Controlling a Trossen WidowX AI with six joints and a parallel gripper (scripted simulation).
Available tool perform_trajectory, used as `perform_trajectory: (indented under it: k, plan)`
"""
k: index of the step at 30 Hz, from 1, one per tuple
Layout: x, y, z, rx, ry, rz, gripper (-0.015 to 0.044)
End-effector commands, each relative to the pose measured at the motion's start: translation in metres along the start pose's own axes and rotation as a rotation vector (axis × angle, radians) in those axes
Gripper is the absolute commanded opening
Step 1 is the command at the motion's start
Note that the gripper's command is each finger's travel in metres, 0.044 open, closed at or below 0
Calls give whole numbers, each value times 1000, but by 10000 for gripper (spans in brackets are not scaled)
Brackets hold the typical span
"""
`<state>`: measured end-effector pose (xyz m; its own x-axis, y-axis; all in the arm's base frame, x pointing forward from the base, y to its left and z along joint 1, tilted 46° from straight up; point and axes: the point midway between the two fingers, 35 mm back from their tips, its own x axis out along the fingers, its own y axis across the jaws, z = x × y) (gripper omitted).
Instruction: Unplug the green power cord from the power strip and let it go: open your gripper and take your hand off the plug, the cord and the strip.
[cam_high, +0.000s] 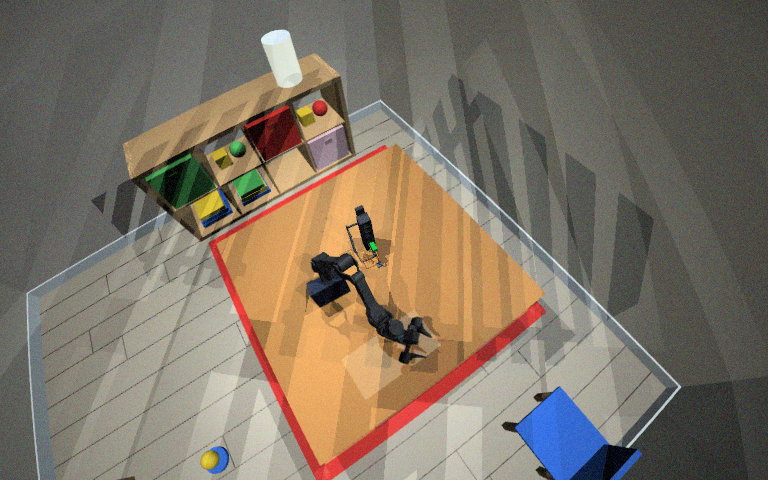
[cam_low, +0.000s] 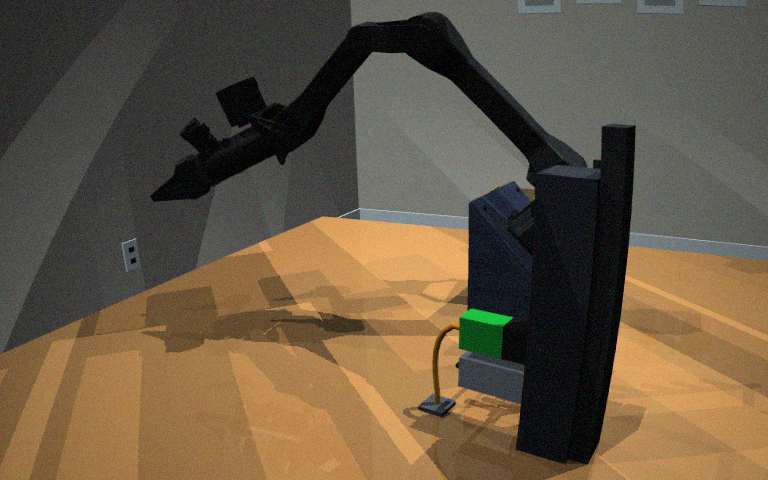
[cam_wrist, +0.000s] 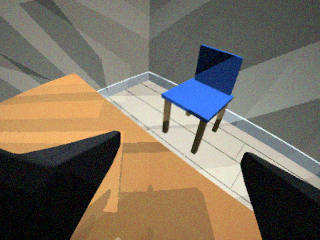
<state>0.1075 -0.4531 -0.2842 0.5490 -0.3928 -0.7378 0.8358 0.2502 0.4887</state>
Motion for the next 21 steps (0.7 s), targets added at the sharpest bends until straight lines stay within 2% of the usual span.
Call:
perform_trajectory:
  k: [1,9,15,21]
  plan:
    - [0,3,0,5,7,3,374]
    - [-23,121,-17,204,312,59,164]
    - [-67,210,-51,351,565,21,160]
    - [-128,281,-94,476,793,-88,160]
